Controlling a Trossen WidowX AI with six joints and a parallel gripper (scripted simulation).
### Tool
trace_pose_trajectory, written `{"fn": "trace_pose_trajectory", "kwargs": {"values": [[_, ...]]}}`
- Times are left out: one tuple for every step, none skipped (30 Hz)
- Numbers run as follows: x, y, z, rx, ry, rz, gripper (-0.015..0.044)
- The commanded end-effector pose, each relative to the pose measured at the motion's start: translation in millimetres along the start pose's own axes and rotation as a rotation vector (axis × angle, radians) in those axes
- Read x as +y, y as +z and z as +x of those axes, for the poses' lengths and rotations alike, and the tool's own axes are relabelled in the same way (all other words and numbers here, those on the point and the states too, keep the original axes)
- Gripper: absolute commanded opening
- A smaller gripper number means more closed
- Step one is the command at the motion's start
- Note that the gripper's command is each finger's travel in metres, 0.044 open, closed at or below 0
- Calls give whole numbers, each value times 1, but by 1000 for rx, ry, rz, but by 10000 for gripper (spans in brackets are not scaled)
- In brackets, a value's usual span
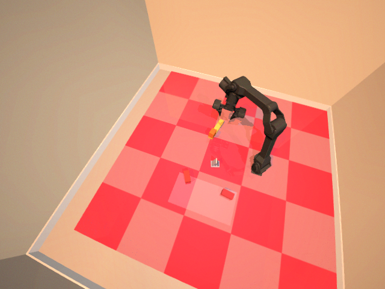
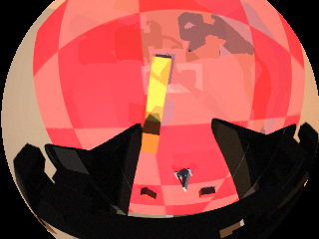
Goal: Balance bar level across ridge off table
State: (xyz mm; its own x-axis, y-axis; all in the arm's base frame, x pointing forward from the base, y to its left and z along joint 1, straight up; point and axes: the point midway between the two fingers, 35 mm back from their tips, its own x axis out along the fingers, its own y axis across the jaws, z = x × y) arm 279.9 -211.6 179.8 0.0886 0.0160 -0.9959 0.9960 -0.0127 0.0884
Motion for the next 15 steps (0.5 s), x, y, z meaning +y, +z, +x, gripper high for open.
{"fn": "trace_pose_trajectory", "kwargs": {"values": [[11, -4, 3, -15, -19, 70, 315], [14, -5, 4, -18, -24, 89, 315], [17, -7, 6, -21, -29, 109, 315], [20, -8, 7, -25, -33, 128, 315], [23, -10, 8, -28, -38, 147, 315], [26, -12, 9, -32, -42, 166, 315], [29, -13, 11, -36, -46, 185, 315], [32, -15, 12, -40, -50, 201, 315], [33, -16, 13, -42, -52, 211, 315], [34, -16, 13, -42, -52, 214, 315], [34, -16, 13, -42, -52, 214, 315], [34, -16, 13, -42, -52, 214, 315], [34, -16, 14, -42, -52, 214, 315], [34, -16, 16, -42, -52, 214, 315], [34, -15, 19, -42, -52, 214, 315]]}}
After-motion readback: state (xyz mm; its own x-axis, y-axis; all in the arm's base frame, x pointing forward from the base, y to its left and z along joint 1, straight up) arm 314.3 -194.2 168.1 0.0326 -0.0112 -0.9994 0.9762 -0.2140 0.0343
